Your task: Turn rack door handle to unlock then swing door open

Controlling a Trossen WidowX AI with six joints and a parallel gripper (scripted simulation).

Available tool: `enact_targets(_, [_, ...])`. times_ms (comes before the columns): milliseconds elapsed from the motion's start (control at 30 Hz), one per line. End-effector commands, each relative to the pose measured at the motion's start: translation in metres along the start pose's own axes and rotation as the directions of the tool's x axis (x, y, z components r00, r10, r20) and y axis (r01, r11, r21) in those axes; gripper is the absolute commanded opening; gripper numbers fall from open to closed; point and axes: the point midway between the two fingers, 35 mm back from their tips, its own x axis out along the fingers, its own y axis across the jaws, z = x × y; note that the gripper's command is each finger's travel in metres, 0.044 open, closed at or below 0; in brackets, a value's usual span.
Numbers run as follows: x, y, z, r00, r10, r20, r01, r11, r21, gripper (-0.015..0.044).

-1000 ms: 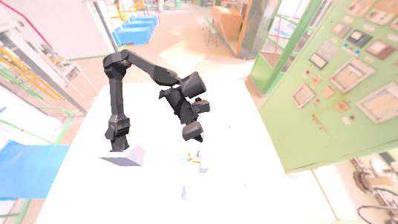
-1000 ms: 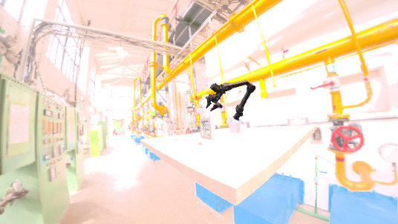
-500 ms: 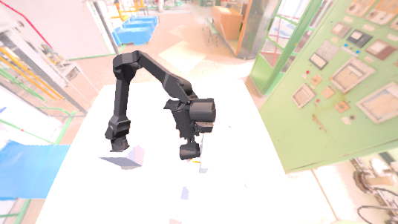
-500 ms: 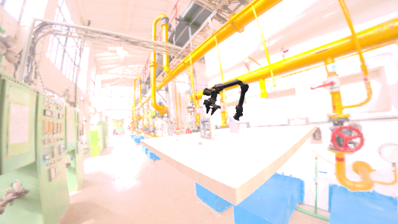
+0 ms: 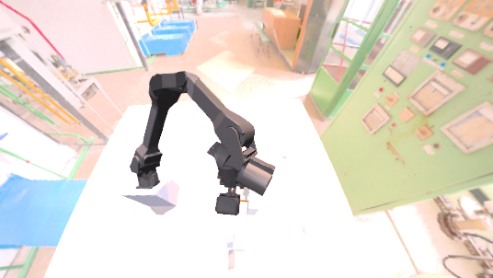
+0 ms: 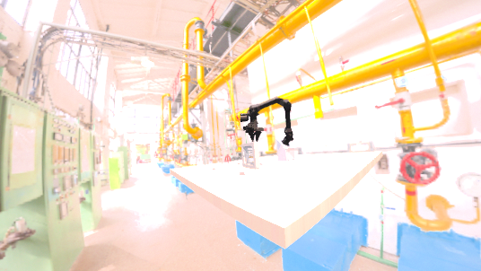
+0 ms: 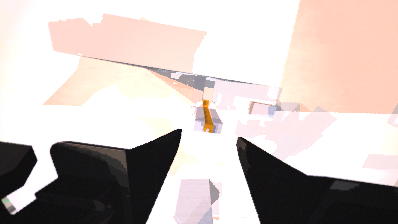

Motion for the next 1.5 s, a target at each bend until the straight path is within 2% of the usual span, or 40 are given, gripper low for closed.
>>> enact_targets(0, [0.0, -0.003, 0.0, 0.999, 0.048, -0.018, -0.047, 0.998, 0.028, 0.0282])
enact_targets(1467, [0.067, 0.001, -0.001, 0.998, 0.053, -0.019, -0.052, 0.998, 0.03, 0.0282])
